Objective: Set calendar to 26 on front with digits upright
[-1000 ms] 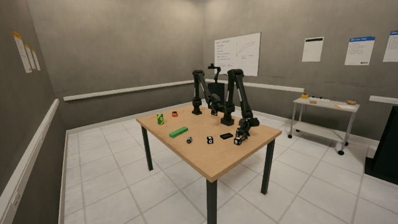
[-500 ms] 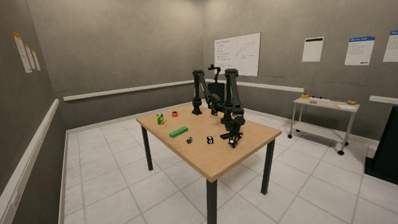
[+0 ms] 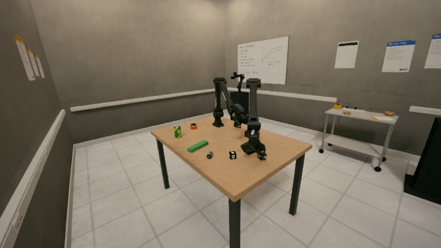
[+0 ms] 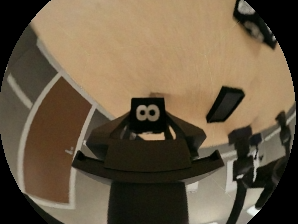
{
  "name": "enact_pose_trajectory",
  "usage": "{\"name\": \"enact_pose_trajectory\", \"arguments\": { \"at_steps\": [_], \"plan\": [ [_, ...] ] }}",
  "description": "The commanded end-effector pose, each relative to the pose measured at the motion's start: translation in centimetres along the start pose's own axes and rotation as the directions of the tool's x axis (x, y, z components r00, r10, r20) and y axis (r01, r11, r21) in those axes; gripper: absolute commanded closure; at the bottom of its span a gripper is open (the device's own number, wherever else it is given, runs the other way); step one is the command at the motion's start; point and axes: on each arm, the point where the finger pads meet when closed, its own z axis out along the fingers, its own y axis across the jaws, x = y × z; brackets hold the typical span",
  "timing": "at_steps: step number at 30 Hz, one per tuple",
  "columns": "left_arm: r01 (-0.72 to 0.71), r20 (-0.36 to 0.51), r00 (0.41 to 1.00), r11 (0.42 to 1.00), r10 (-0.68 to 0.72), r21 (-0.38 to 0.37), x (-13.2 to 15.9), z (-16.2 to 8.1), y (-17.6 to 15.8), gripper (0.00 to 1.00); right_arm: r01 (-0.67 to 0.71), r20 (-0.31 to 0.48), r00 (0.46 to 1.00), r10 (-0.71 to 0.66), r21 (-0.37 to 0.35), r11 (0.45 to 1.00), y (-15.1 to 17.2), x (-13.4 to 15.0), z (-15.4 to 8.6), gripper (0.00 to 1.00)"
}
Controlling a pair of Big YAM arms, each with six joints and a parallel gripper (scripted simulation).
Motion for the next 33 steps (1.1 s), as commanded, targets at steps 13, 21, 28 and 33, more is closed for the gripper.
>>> {"name": "enact_pose_trajectory", "arguments": {
  "at_steps": [13,21,28,33],
  "plan": [
    [-0.126,-0.21,0.969,0.991,0.132,0.043,1.6,0.2,0.3,0.6,0.001,0.047,0.999,-0.001,-0.006,1.0,0.4,-2.4,0.6,0.0],
    [-0.131,-0.212,0.967,0.99,0.14,0.055,1.5,1.1,0.8,0.6,0.001,0.047,0.999,-0.001,-0.006,1.0,0.4,-2.4,0.6,0.0],
    [-0.133,-0.215,0.966,0.989,0.143,0.062,1.4,1.9,-0.2,0.6,0.001,0.047,0.999,-0.001,-0.006,1.0,0.4,-2.4,0.6,0.0],
    [-0.132,-0.215,0.966,0.989,0.143,0.061,1.3,2.0,-0.2,0.6,0.001,0.047,0.999,-0.001,-0.006,1.0,0.4,-2.4,0.6,0.0]
  ]
}}
